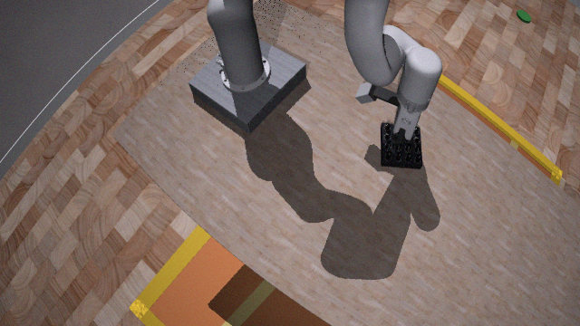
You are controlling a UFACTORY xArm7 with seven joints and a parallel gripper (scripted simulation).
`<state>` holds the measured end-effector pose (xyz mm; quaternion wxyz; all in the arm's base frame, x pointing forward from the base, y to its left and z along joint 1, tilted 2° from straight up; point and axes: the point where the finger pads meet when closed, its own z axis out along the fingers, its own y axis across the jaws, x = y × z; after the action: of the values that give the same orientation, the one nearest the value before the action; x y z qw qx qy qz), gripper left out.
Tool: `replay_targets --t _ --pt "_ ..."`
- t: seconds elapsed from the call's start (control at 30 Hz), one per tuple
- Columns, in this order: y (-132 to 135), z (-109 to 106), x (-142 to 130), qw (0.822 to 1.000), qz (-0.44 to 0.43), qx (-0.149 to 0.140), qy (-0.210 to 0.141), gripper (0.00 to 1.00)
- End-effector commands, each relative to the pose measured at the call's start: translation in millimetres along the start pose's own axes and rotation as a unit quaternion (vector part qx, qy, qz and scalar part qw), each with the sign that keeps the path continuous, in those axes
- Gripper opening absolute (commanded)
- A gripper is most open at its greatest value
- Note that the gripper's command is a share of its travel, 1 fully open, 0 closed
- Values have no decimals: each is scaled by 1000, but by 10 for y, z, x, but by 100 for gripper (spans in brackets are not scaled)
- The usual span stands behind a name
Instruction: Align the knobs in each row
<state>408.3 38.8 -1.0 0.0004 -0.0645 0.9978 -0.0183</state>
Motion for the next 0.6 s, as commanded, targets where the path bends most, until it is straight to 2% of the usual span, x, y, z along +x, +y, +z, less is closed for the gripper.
replay_targets --t 0.0,0.57 --pt "1 22 -15 1000 0 0 -2 19" --pt "1 49 -15 1000 0 0 -2 19"
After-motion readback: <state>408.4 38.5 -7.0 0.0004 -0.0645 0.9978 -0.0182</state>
